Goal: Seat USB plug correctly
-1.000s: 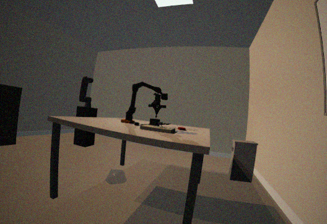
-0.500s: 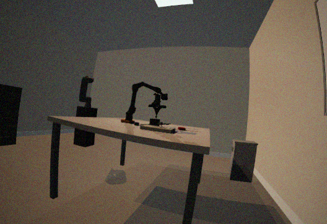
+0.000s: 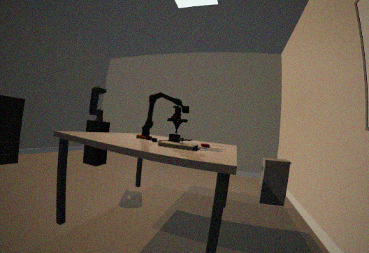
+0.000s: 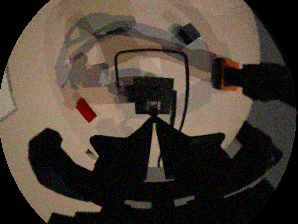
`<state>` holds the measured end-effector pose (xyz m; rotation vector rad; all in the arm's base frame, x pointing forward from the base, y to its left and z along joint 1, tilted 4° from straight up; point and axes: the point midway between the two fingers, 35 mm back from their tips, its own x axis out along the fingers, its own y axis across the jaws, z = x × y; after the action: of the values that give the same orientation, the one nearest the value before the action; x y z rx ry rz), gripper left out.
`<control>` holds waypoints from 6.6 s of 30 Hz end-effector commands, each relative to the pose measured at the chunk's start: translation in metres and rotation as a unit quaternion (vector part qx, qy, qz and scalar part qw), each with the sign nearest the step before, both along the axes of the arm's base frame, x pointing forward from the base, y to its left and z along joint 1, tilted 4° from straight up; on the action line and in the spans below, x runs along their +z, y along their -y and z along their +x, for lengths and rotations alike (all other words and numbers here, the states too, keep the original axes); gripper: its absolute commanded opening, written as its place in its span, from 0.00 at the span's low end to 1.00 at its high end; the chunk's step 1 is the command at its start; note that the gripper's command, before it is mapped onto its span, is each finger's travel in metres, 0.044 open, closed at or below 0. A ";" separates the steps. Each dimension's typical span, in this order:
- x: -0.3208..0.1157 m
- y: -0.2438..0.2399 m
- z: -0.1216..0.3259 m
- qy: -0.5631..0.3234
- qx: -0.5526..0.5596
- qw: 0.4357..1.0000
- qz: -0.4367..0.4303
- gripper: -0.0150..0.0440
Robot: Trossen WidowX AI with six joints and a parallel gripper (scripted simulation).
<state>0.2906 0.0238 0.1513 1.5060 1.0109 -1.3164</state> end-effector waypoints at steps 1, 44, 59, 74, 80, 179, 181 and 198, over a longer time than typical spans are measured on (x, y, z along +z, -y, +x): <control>-0.001 0.000 0.000 -0.001 -0.002 1.000 0.002 0.25; -0.006 0.000 0.000 -0.001 -0.002 1.000 0.002 0.25; -0.008 0.000 0.000 -0.001 -0.002 1.000 0.002 0.25; -0.010 0.000 0.001 -0.001 -0.002 1.000 0.002 0.25; -0.010 0.000 0.001 -0.001 -0.002 1.000 0.002 0.25; -0.020 0.000 0.001 -0.001 -0.002 1.000 0.002 0.25; -0.020 0.000 0.001 -0.001 -0.002 1.000 0.002 0.25; -0.018 0.000 0.002 0.002 -0.002 1.000 0.003 0.42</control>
<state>0.2925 0.0239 0.1329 1.5145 1.0121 -1.3140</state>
